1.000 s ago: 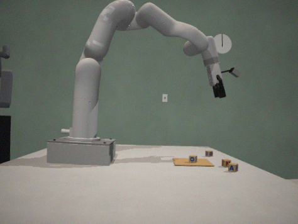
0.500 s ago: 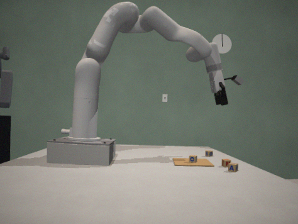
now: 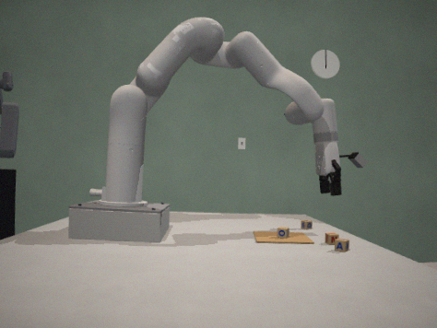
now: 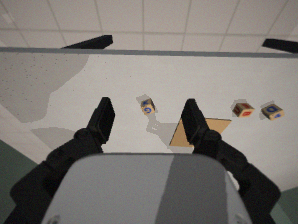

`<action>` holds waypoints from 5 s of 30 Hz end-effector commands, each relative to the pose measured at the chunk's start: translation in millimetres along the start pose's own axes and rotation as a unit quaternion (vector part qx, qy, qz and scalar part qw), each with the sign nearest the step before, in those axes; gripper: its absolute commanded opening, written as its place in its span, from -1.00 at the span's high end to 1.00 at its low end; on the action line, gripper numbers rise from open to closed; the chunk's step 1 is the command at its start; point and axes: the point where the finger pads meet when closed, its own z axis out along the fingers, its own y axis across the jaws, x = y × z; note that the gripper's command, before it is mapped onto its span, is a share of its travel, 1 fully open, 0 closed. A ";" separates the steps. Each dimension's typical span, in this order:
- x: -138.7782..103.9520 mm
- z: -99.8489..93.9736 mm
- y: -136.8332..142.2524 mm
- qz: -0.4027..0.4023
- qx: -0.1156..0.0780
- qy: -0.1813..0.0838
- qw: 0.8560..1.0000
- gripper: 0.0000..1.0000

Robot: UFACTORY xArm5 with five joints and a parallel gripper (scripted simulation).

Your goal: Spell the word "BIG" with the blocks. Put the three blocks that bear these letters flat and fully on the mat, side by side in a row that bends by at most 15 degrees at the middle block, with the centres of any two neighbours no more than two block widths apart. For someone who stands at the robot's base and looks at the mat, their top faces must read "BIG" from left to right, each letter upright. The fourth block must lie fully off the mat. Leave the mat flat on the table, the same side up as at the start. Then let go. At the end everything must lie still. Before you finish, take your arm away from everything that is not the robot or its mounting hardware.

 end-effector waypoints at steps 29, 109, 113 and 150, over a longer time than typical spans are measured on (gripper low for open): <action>3.2 1.5 0.3 -0.001 0.000 0.001 1.000 -1.00; -146.8 -44.1 185.0 0.155 -0.011 0.182 0.971 -1.00; -146.8 -44.1 185.0 0.155 -0.011 0.182 0.971 -1.00; -72.9 -22.6 228.2 0.256 -0.017 0.097 0.962 -1.00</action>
